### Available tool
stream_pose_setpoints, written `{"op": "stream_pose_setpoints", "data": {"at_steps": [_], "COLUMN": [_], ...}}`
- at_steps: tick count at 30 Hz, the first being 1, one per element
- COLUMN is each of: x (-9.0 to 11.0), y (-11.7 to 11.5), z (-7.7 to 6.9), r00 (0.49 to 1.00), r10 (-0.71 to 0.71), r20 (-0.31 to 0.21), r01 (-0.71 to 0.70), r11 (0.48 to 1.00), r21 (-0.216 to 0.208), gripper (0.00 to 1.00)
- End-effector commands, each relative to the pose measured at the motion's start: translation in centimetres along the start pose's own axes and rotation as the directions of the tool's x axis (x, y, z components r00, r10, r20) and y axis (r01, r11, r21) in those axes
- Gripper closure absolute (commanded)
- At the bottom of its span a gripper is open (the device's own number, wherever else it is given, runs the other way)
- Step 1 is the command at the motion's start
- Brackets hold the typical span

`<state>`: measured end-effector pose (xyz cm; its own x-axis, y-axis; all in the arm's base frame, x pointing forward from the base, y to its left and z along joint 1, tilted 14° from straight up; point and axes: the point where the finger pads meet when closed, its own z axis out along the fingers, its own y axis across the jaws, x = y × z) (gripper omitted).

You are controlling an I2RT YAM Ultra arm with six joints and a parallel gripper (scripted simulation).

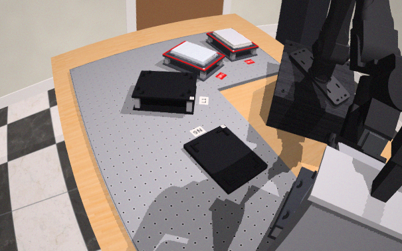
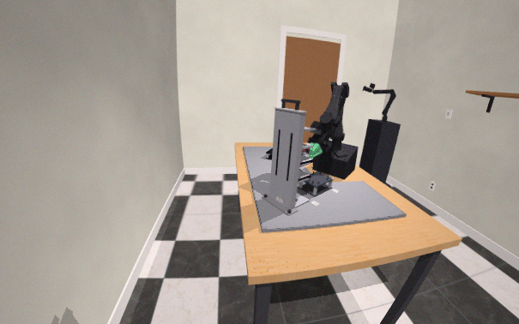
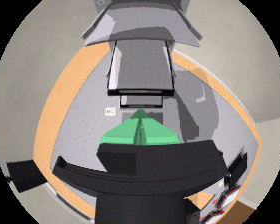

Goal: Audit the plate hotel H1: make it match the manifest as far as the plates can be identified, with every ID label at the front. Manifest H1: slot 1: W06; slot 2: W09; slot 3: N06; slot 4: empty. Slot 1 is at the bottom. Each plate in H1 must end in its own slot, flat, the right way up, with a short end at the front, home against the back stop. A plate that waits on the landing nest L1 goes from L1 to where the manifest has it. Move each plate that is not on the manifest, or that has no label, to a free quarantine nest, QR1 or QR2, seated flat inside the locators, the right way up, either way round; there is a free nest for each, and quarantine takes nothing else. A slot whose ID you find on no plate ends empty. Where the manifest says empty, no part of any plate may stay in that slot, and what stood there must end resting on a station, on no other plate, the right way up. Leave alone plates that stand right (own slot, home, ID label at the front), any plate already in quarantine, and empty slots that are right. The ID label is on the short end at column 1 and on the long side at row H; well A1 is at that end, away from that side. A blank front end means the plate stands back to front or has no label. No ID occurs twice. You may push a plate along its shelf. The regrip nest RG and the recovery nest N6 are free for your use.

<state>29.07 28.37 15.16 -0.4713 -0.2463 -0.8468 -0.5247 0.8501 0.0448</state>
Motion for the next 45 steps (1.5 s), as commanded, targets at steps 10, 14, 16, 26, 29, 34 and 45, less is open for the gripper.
{"op": "stream_pose_setpoints", "data": {"at_steps": [10, 14, 16, 26, 29, 34, 45], "x": [1.4, 1.6, 1.8, 3.0, 3.4, 3.8, 5.1], "y": [-0.1, -0.1, -0.1, -0.1, -0.1, -0.1, -0.1], "z": [-2.0, -2.2, -2.4, -3.6, -3.9, -4.3, -5.5], "r00": [1.0, 1.0, 1.0, 1.0, 1.0, 1.0, 1.0], "r10": [0.003, 0.003, 0.004, 0.003, 0.003, 0.003, 0.003], "r20": [0.009, 0.009, 0.01, 0.008, 0.008, 0.008, 0.008], "r01": [-0.003, -0.003, -0.004, -0.003, -0.003, -0.003, -0.003], "r11": [1.0, 1.0, 1.0, 1.0, 1.0, 1.0, 1.0], "r21": [0.005, 0.005, 0.006, 0.006, 0.006, 0.006, 0.006], "gripper": [1.0, 1.0, 1.0, 1.0, 1.0, 1.0, 1.0]}}
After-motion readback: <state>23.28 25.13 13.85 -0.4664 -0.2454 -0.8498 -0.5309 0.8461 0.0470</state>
